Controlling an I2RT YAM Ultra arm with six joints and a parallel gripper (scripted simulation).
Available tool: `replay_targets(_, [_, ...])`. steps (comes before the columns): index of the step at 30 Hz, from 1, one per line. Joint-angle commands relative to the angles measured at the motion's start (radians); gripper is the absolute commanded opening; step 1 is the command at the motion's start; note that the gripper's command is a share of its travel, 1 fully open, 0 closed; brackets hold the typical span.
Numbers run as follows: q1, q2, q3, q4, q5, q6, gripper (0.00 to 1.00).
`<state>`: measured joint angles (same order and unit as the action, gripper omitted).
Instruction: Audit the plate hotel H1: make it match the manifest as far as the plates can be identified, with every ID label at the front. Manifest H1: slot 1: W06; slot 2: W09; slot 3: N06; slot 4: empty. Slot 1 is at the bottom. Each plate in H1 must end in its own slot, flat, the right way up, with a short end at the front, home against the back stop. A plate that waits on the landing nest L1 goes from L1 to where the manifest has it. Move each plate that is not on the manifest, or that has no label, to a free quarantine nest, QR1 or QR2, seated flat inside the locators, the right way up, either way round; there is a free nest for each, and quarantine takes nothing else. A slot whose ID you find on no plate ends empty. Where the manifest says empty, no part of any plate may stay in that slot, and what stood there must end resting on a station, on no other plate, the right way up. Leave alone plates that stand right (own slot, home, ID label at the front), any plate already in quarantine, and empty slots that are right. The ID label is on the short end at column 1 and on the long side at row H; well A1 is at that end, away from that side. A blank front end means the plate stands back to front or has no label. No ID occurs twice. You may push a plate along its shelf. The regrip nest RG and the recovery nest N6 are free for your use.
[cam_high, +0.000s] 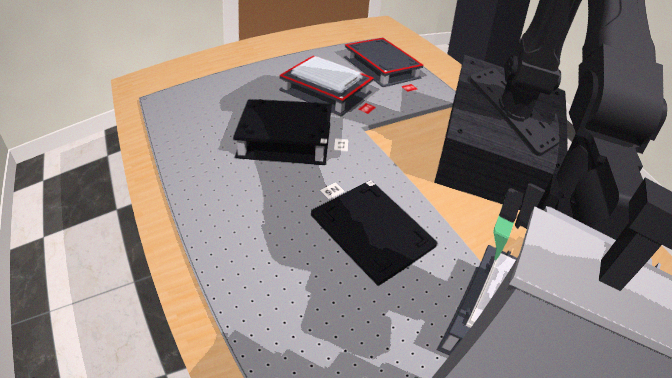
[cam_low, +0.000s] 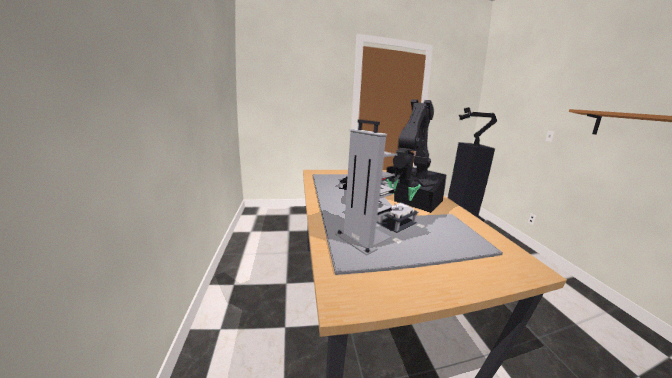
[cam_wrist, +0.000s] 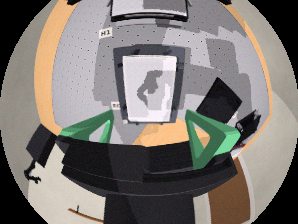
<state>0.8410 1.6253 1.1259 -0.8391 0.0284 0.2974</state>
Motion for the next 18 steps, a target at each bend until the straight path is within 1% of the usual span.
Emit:
replay_targets(1, [-0.008,-0.016,0.028,0.012,-0.004,-0.004,1.0])
replay_targets(4, [-0.008,-0.016,0.028,0.012,-0.004,-0.004,1.0])
replay_targets(6, [-0.01,0.015,-0.007,0.025,-0.005,-0.005,1.0])
replay_targets(7, [-0.009,0.017,-0.021,0.029,-0.005,-0.005,1.0])
replay_targets(9, [-0.009,0.017,-0.021,0.029,-0.005,-0.005,1.0])
replay_targets(10, [-0.004,0.002,-0.022,0.034,-0.005,-0.005,1.0])
replay_targets(12, [-0.004,0.025,-0.028,0.044,-0.005,-0.006,1.0])
replay_targets(18, [-0.007,0.035,-0.043,0.075,-0.005,-0.006,1.0])
